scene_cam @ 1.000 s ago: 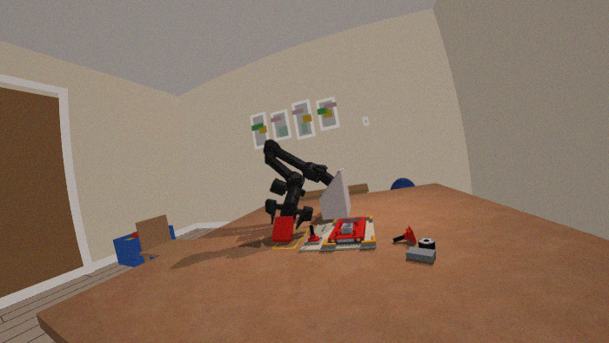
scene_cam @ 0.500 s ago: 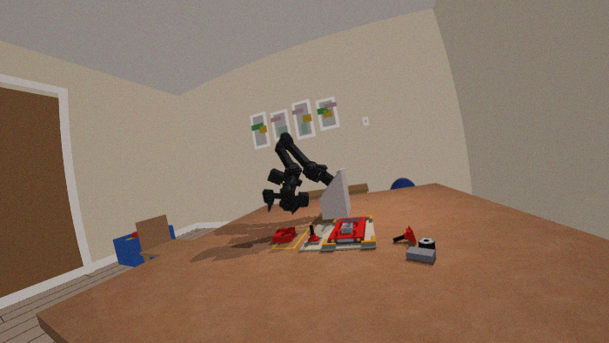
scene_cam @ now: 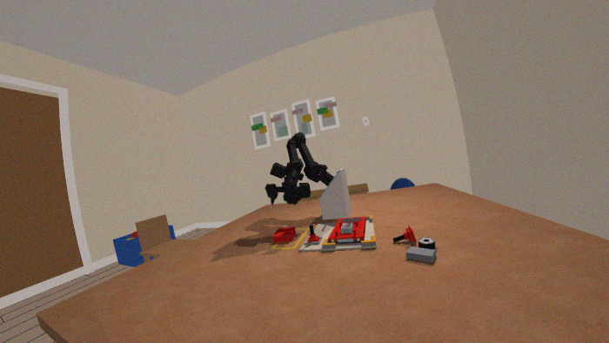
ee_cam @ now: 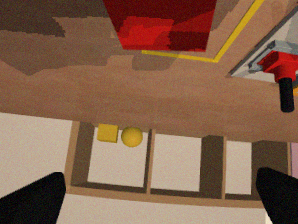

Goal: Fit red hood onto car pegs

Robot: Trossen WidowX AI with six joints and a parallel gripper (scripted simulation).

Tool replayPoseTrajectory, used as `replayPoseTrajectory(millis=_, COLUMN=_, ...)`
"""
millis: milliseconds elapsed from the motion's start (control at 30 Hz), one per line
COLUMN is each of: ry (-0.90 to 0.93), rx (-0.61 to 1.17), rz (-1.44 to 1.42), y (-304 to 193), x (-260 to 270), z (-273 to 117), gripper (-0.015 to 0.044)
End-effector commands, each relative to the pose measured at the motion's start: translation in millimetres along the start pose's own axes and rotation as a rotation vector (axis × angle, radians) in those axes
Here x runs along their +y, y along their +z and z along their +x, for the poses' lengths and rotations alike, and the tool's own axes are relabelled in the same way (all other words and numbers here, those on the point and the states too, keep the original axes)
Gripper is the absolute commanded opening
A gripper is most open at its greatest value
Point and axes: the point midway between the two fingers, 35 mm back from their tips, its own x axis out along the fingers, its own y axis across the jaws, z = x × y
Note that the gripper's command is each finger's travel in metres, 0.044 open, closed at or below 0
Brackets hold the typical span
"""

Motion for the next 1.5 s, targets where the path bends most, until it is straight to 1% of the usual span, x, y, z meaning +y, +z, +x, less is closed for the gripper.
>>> replayPoseTrajectory(millis=0, ry=0.0, rx=0.001, rz=-0.006, y=-0.5, x=1.0, z=0.6, gripper=0.044)
replayPoseTrajectory(millis=233, ry=0.0, rx=0.001, rz=-0.006, y=-0.5, x=1.0, z=0.6, gripper=0.044)
replayPoseTrajectory(millis=433, ry=0.0, rx=0.001, rz=-0.006, y=-0.5, x=1.0, z=0.6, gripper=0.0282)
replayPoseTrajectory(millis=500, ry=-0.012, rx=-0.016, rz=-0.05, y=0.3, x=1.1, z=2.8, gripper=0.0335)
replayPoseTrajectory(millis=633, ry=-0.097, rx=-0.109, rz=-0.315, y=4.8, x=0.7, z=14.5, gripper=0.044)
replayPoseTrajectory(millis=867, ry=-0.311, rx=-0.225, rz=-0.828, y=11.7, x=-1.6, z=31.2, gripper=0.044)
replayPoseTrajectory(millis=1067, ry=-0.544, rx=-0.256, rz=-1.289, y=15.3, x=-3.2, z=41.0, gripper=0.044)
replayPoseTrajectory(millis=1267, ry=-0.807, rx=-0.195, rz=-1.743, y=14.8, x=-6.9, z=48.1, gripper=0.044)
replayPoseTrajectory(millis=1467, ry=-1.095, rx=-0.073, rz=-2.183, y=12.2, x=-4.8, z=52.8, gripper=0.044)
